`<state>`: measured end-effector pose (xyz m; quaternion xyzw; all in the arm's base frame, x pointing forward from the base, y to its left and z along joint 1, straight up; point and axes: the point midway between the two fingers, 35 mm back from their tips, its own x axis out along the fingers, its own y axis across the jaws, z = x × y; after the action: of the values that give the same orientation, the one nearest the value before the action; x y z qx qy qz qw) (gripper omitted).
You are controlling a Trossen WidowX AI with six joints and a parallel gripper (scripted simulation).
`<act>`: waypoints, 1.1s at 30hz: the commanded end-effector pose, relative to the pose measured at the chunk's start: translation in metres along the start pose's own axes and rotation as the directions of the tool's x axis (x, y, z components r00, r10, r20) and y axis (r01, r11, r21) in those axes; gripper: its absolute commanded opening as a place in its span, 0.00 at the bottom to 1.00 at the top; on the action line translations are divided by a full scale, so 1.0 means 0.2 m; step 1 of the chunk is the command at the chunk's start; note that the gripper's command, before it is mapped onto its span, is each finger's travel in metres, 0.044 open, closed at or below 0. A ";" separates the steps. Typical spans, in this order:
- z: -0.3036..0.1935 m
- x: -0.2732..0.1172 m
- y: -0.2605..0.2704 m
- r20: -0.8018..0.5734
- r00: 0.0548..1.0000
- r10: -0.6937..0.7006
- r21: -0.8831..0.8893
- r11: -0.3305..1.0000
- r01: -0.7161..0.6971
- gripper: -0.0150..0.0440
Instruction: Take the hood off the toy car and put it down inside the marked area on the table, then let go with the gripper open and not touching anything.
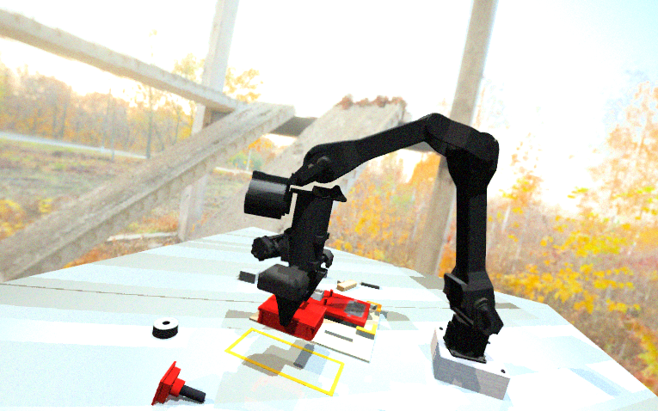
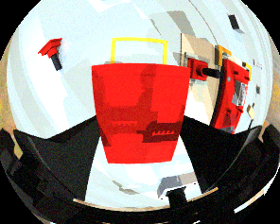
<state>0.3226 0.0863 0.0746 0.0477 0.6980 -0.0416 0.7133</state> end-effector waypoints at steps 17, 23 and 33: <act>0.00 0.07 0.00 -0.002 1.000 0.002 0.004 1.000 -0.002 0.25; 0.00 0.09 0.00 -0.002 1.000 0.002 0.004 1.000 -0.002 0.25; 0.00 0.13 0.00 -0.002 1.000 0.002 0.004 1.000 -0.002 0.25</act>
<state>0.3229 0.0865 0.0523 0.0477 0.6980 -0.0416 0.7133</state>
